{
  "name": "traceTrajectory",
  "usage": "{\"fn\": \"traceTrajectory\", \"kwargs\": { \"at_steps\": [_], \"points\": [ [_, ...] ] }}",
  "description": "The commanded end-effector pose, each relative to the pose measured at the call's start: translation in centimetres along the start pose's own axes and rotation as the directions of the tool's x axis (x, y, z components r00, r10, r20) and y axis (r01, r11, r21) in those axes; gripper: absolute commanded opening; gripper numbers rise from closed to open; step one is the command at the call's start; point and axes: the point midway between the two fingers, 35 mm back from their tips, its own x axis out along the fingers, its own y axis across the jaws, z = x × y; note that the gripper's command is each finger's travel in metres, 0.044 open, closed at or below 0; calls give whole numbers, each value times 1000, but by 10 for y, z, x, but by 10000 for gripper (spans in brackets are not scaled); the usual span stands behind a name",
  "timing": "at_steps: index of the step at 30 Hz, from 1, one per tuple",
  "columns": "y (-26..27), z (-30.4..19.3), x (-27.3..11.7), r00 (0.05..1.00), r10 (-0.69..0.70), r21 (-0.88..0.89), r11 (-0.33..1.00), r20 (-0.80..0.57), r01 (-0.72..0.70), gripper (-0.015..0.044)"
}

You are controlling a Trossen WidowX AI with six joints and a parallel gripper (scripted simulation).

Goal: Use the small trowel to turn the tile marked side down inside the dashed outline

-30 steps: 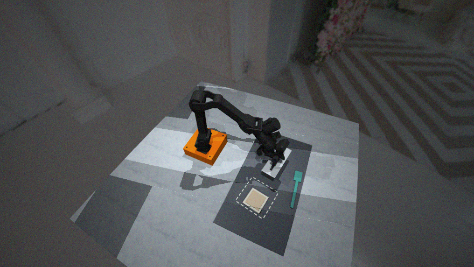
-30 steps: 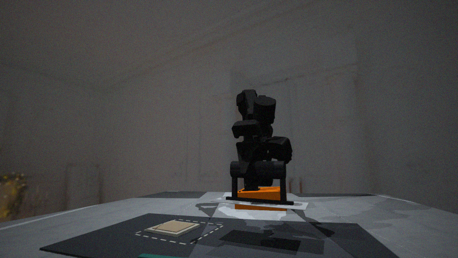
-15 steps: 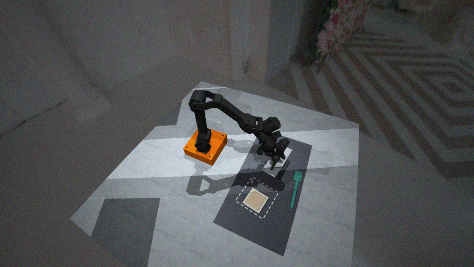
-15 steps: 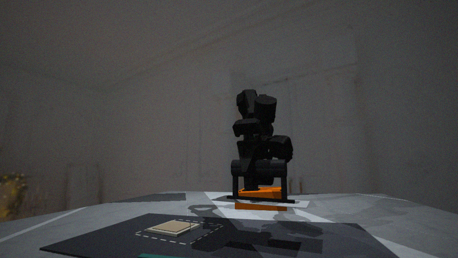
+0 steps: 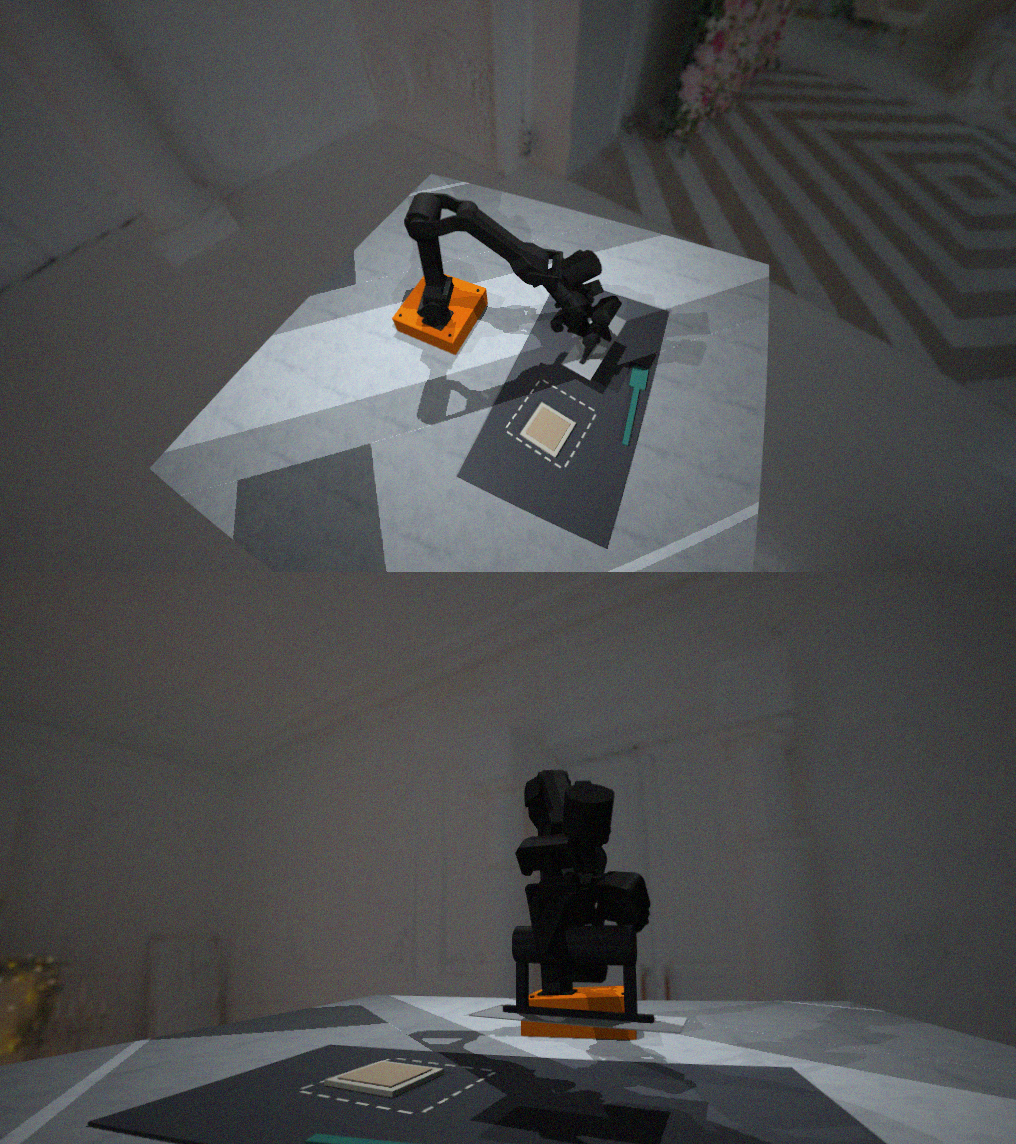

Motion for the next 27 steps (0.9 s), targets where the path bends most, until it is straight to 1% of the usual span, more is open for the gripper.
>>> {"fn": "traceTrajectory", "kwargs": {
  "at_steps": [1, 20, 27],
  "points": [
    [-5, 0, -1, 1000, -15, 12, 1000, -1, 15, 0],
    [1, 1, 0, 1000, 6, 2, 1000, -2, -6, 0],
    [30, 27, -1, 988, 143, 102, 985, -52, -137, 0]
  ]
}}
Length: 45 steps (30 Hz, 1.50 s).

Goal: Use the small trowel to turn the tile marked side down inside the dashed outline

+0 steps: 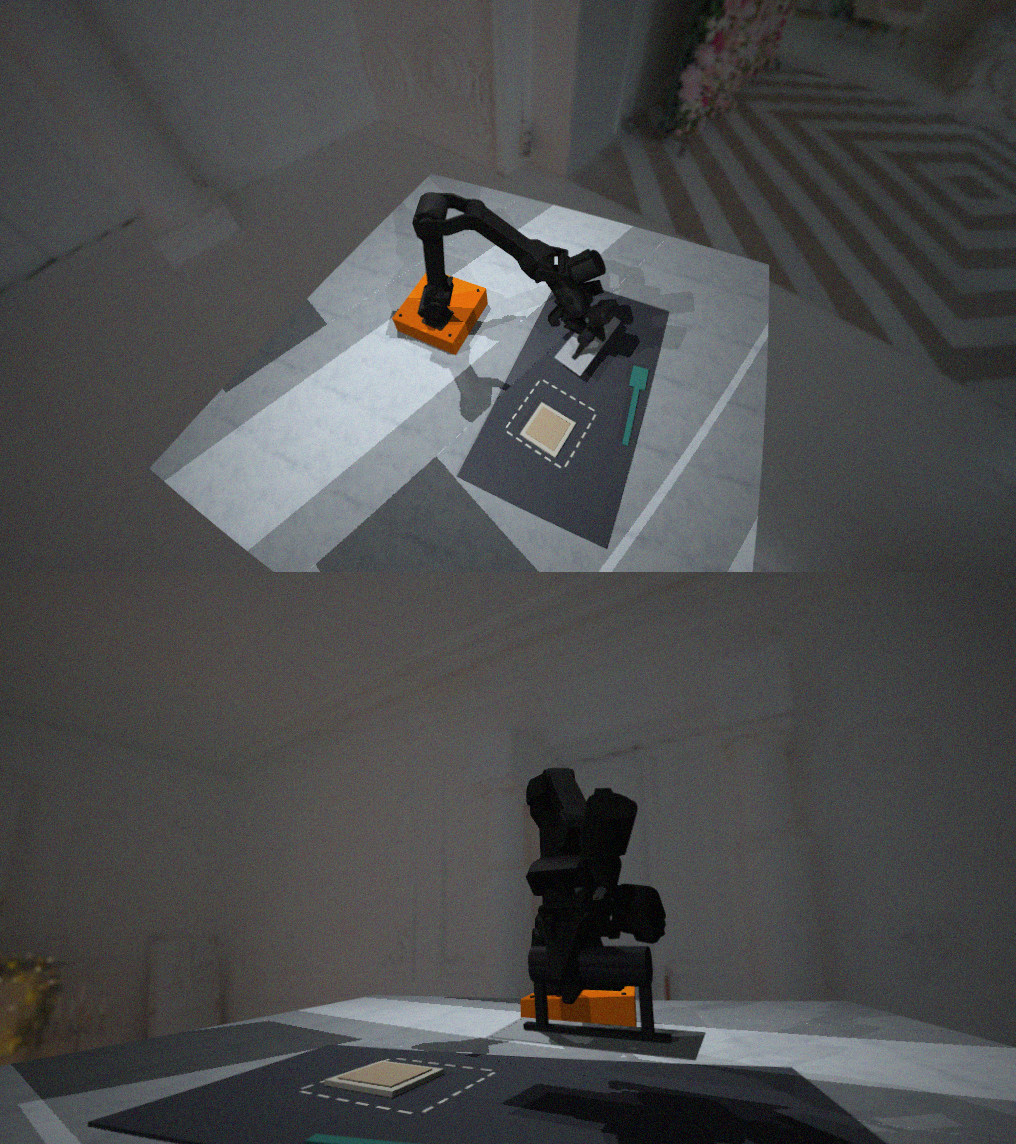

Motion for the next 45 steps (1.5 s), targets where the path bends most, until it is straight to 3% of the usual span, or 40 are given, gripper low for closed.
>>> {"fn": "traceTrajectory", "kwargs": {
  "at_steps": [1, 17, 37, 45],
  "points": [
    [10, 18, -3, 998, 50, 63, 997, -29, -48, 0],
    [57, 55, -13, 947, 183, 347, 934, -264, -83, 0],
    [92, 96, -56, 841, 59, 462, 855, -538, 236, 0],
    [92, 97, -58, 838, 50, 462, 851, -544, 249, 0]
  ]
}}
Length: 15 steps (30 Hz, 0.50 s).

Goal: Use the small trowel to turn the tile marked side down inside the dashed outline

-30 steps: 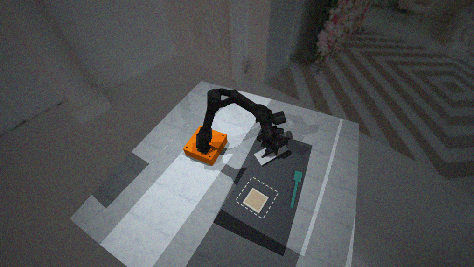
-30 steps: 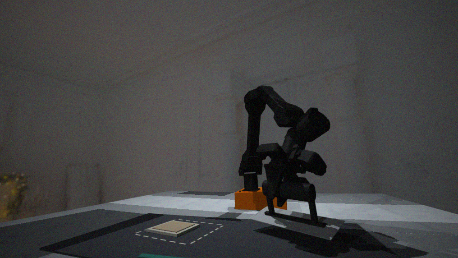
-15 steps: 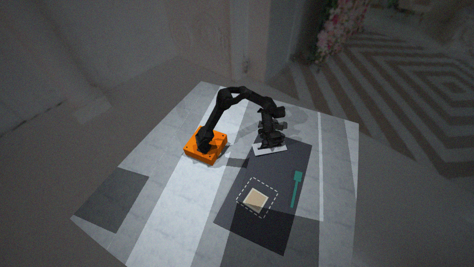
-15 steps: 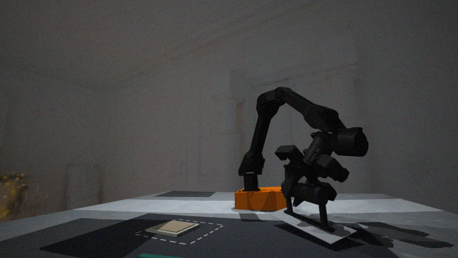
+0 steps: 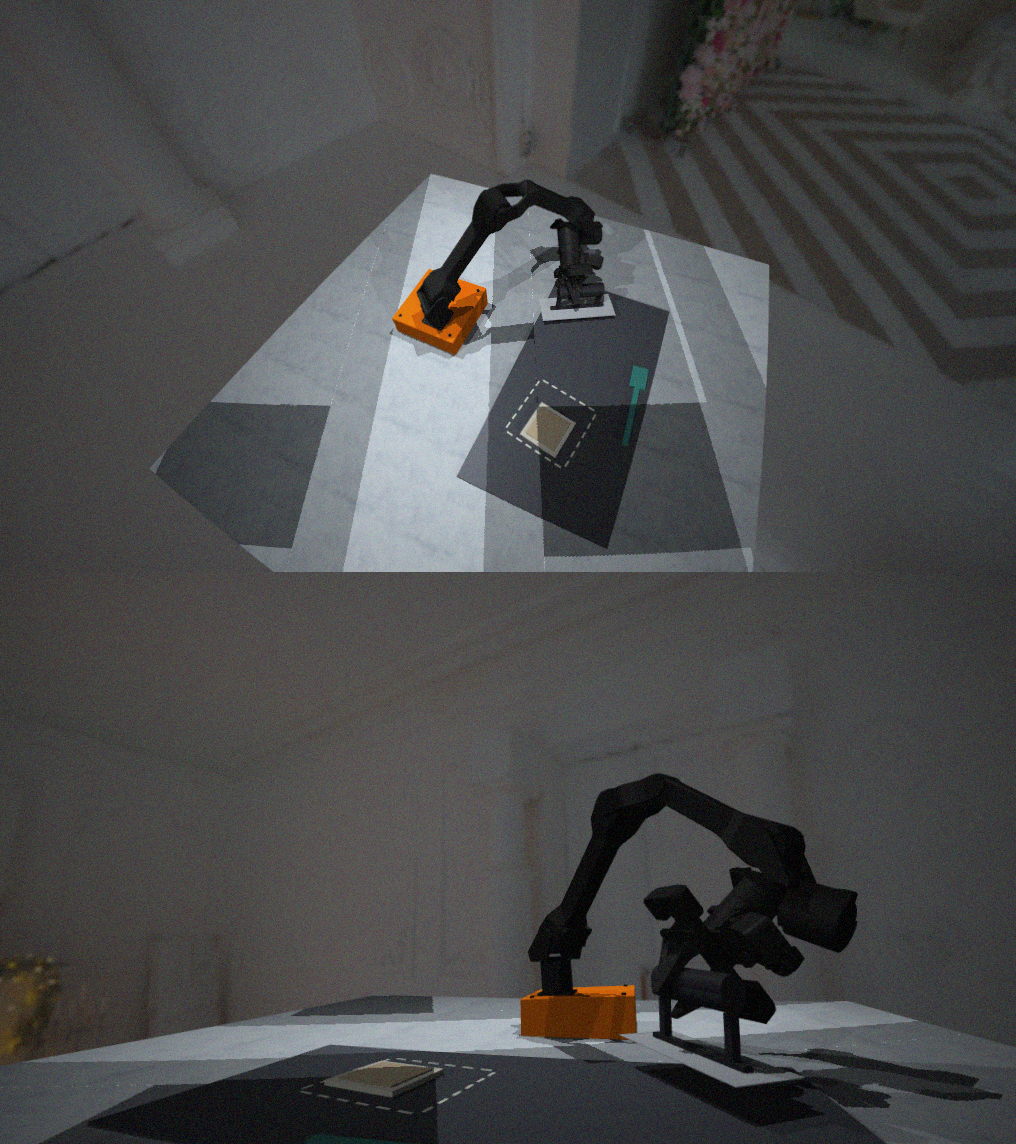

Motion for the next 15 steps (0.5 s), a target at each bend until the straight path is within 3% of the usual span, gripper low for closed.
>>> {"fn": "traceTrajectory", "kwargs": {
  "at_steps": [1, 15],
  "points": [
    [-4, 3, -3, 1000, -15, 21, 1000, 10, 14, 0],
    [12, 5, 9, 1000, -8, 20, 1000, 12, 8, 0]
  ]
}}
